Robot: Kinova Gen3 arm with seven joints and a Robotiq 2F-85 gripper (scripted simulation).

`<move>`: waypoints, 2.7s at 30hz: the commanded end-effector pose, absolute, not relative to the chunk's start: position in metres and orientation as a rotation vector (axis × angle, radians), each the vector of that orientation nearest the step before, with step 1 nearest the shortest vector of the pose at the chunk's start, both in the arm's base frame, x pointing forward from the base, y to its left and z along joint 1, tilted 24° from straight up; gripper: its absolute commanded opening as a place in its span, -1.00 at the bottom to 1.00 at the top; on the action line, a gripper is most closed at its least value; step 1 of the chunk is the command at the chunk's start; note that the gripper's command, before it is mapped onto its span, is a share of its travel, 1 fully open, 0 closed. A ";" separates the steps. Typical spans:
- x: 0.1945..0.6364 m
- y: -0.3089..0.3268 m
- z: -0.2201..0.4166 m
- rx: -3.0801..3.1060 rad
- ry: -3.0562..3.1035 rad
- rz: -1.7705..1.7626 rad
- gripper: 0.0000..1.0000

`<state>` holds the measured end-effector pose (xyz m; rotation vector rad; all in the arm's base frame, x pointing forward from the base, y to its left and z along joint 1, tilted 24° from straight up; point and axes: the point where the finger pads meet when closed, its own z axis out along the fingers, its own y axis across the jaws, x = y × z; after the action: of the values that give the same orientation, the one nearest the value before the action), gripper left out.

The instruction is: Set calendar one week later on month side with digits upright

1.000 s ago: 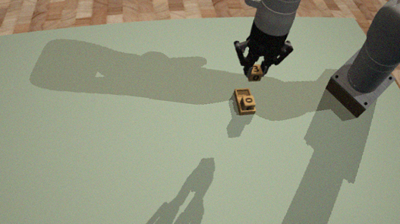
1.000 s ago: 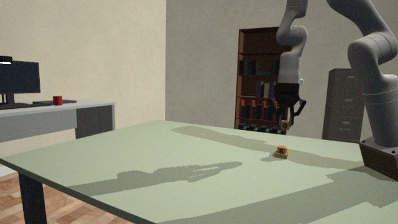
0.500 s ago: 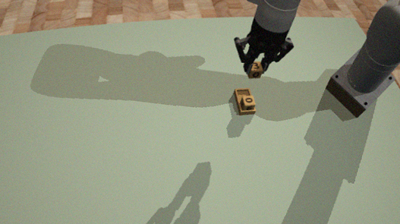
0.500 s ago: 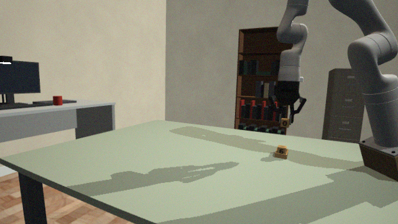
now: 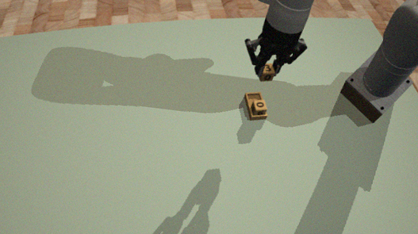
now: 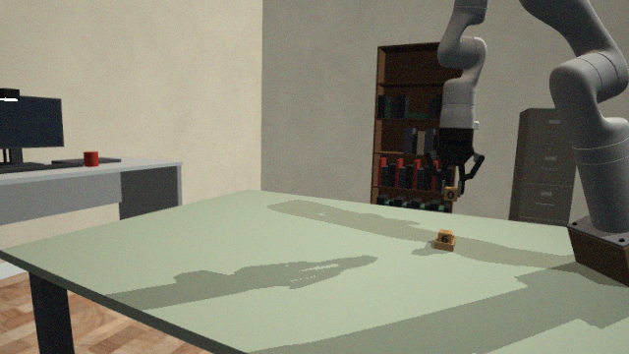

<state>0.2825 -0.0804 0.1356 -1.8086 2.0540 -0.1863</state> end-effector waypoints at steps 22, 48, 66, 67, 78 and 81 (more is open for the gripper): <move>0.273 -0.075 0.129 -2.307 1.556 -0.258 -0.47; 0.268 -0.076 0.123 -2.924 -0.049 -0.476 -0.47; 0.277 -0.081 0.127 -2.813 -1.206 -0.603 -0.47; 0.278 -0.081 0.128 -2.794 -1.275 -0.609 -0.47; 0.283 -0.084 0.132 -2.614 -1.751 -0.648 -0.47; 0.285 -0.085 0.133 -2.561 -1.864 -0.653 -0.47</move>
<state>0.2808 -0.0818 0.1308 -2.6037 -1.7835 -0.6271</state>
